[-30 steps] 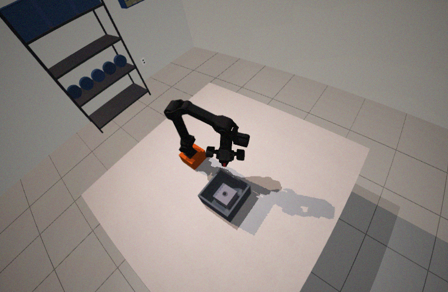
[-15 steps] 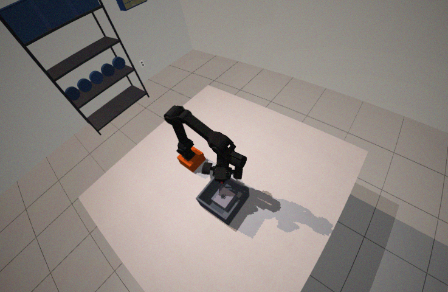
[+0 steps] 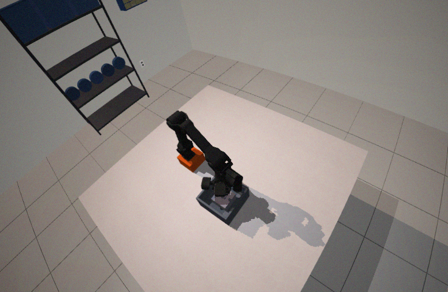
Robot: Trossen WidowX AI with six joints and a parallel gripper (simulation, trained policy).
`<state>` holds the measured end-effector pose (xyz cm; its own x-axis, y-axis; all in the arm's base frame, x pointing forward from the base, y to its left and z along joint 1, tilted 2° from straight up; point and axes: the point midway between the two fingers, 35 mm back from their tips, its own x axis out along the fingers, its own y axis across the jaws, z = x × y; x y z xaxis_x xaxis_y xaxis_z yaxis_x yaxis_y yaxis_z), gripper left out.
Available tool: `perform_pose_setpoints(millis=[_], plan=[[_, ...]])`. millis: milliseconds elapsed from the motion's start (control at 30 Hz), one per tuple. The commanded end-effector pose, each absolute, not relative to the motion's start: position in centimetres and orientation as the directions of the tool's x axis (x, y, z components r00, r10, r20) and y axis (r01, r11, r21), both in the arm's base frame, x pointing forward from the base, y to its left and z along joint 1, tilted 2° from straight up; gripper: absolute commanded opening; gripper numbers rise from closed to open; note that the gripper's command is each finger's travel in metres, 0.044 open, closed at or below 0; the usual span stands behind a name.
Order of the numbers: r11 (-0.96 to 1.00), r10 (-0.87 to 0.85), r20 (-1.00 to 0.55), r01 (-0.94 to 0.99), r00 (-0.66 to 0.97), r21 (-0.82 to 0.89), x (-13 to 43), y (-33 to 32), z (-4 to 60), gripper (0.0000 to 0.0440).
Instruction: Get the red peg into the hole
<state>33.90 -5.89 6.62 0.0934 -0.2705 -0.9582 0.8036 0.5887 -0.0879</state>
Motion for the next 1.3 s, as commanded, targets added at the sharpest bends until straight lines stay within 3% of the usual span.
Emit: perform_pose_setpoints(millis=[0, 233, 367, 700, 1267], plan=[[0.626, -0.235, -0.969, 0.775, 0.082, -0.086, 34.0, -6.2, 5.2, 0.0007], [0.666, -0.182, -0.982, 0.740, 0.046, -0.089, 33.9, -6.4, 3.0, 0.0158], [0.688, -0.174, -0.983, 0.721, 0.054, -0.082, 34.7, -7.1, 3.1, 0.0180], [0.702, -0.103, -0.990, 0.712, 0.096, -0.004, 38.1, -7.4, 4.8, 0.0440], [0.734, -0.008, -0.977, 0.664, 0.215, 0.140, 43.3, -6.3, 8.3, 0.0440]])
